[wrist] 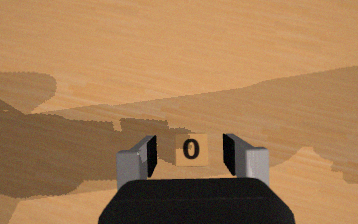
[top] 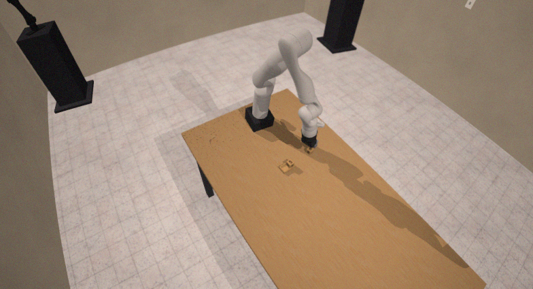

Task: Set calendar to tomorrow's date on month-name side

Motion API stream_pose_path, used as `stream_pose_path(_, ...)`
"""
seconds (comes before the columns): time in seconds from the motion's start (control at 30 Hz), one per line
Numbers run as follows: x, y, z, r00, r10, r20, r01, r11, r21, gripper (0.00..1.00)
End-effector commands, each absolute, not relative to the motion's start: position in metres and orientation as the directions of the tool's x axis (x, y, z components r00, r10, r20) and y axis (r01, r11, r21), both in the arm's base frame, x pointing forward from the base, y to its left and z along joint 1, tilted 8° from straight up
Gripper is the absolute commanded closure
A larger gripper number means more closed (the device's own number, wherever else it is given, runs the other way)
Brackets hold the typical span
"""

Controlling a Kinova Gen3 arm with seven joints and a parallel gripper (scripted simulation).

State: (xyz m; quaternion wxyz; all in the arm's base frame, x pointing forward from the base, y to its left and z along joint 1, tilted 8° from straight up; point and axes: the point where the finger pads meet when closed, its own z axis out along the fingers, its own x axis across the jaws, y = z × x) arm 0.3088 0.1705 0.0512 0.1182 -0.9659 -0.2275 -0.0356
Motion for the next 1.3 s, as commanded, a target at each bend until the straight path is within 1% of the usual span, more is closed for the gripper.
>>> stream_pose_path(0.0,0.3106,0.1719,0.0529,0.891,0.434,0.132,0.453,-0.868,-0.203,0.00)
stream_pose_path(0.53,0.3090,0.1712,0.0504,0.892,0.436,0.123,0.452,-0.874,-0.179,0.00)
stream_pose_path(1.27,0.3067,0.1709,0.0466,0.893,0.437,0.109,0.443,-0.896,-0.033,0.00)
